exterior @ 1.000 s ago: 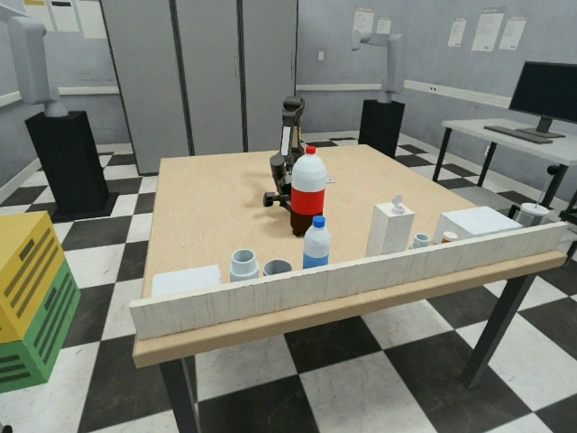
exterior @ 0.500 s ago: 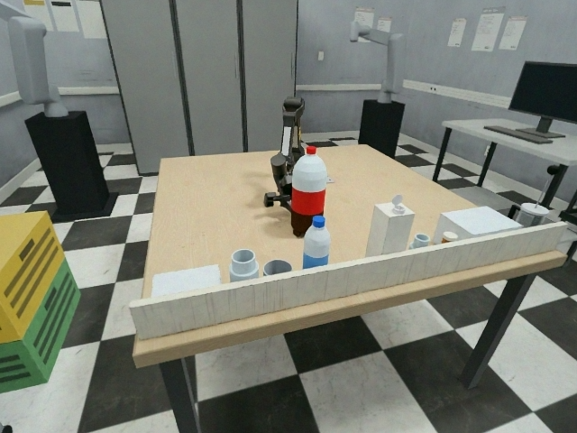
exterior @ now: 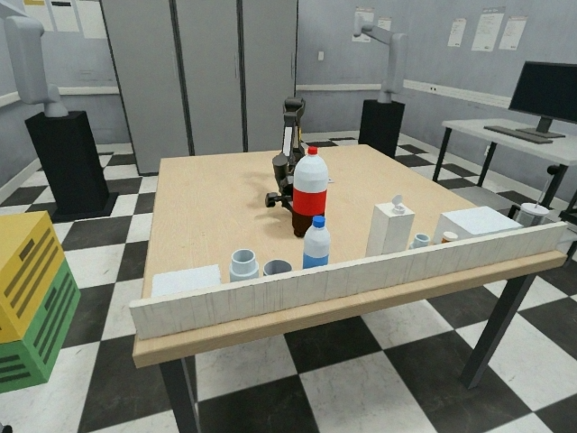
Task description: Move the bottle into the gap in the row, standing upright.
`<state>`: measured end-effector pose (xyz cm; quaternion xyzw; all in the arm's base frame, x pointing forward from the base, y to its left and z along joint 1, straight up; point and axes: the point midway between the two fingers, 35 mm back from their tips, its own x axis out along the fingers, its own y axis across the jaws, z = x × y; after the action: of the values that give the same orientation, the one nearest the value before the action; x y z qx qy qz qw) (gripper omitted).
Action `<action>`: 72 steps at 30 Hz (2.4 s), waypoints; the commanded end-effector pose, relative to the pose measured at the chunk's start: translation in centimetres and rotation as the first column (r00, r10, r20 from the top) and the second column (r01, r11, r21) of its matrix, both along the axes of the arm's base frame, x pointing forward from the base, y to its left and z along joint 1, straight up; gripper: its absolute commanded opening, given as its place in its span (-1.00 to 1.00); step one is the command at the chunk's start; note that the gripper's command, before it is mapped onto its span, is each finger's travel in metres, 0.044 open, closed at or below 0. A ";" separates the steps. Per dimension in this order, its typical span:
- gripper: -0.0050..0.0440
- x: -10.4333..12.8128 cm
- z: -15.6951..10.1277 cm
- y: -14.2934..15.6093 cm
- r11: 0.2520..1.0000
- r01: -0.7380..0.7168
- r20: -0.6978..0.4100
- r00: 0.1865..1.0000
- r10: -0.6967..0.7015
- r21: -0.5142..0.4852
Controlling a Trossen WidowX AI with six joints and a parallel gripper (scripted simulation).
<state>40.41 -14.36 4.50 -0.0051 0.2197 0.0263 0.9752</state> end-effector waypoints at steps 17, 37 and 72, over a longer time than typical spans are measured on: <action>-1.00 0.8 0.8 1.9 1.000 -0.019 0.022 1.000 0.020 -0.003; -1.00 1.3 0.8 2.3 1.000 -0.020 0.023 1.000 0.020 -0.004; -1.00 2.6 1.0 3.8 1.000 -0.017 0.027 0.999 0.017 -0.005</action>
<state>42.42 -11.03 4.50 -0.0054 0.2195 0.0291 0.9752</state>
